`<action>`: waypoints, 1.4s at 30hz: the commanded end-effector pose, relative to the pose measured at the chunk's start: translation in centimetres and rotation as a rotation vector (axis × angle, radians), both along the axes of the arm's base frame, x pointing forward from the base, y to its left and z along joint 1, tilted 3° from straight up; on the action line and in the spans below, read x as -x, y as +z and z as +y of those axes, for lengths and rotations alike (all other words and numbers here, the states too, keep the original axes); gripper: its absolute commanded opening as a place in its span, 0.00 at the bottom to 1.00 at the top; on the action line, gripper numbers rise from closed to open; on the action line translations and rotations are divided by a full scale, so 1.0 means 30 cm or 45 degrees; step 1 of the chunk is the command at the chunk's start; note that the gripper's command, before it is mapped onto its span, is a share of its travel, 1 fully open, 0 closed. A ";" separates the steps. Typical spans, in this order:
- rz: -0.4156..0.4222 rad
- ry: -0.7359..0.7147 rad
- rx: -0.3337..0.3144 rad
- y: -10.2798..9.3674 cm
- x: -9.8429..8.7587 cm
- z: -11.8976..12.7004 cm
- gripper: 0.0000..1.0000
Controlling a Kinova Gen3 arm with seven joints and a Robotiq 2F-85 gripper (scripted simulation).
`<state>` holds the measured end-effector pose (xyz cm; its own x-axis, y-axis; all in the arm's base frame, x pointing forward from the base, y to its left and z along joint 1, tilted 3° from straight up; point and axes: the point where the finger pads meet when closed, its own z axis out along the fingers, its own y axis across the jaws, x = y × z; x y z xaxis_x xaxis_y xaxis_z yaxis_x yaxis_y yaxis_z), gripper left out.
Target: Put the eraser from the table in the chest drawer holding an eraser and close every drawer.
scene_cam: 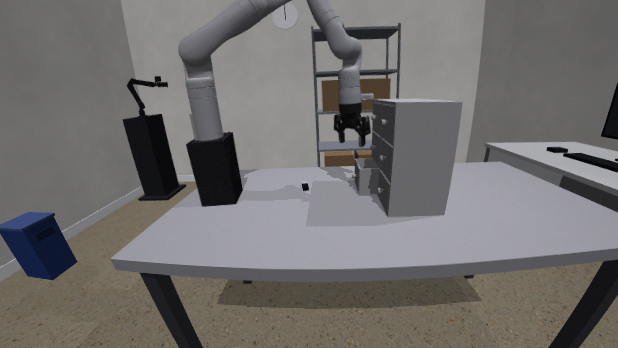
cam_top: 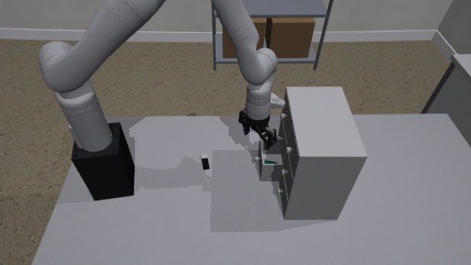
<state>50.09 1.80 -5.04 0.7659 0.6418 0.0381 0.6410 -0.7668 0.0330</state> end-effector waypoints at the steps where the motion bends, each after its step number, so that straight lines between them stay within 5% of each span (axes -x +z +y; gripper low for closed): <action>1: 0.000 -0.014 0.001 -0.003 -0.003 0.001 1.00; 42: -0.003 -0.081 -0.002 -0.010 -0.010 0.000 1.00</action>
